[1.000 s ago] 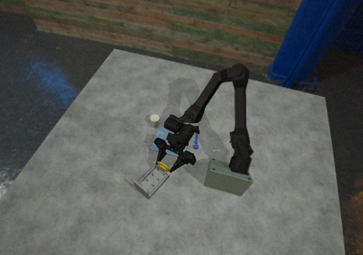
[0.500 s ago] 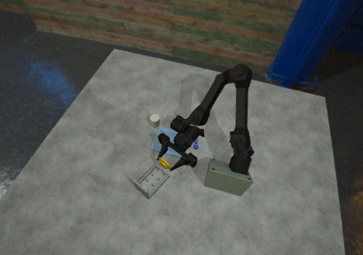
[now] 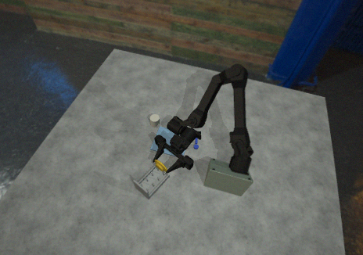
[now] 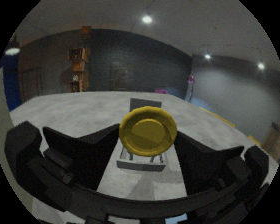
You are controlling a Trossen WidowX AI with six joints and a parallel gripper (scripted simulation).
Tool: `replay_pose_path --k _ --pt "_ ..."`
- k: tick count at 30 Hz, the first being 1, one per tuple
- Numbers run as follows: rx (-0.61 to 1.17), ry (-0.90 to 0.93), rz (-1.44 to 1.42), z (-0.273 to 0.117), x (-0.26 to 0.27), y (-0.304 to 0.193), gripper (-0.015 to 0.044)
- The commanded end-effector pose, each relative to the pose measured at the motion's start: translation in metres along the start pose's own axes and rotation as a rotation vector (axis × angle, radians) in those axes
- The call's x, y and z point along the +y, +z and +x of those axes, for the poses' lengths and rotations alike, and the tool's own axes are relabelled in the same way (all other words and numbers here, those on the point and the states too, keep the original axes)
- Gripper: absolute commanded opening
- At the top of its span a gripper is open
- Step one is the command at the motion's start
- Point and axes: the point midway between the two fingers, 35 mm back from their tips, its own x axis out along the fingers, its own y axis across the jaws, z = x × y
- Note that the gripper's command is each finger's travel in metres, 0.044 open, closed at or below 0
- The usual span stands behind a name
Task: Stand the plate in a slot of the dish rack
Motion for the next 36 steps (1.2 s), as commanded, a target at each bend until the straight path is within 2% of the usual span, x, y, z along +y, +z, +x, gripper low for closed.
replay_pose_path --k 1,13,18,31,36 --pt "-0.001 0.007 0.003 0.009 0.001 0.000 0.0000" --pt "-0.005 0.006 -0.003 0.023 0.000 0.001 0.0000" --pt "-0.007 0.007 -0.008 0.024 0.001 -0.018 0.0000" --pt "0.002 0.012 0.002 0.023 0.003 -0.014 0.0000" --pt "0.001 0.011 -0.004 0.023 0.003 -0.014 0.0131"
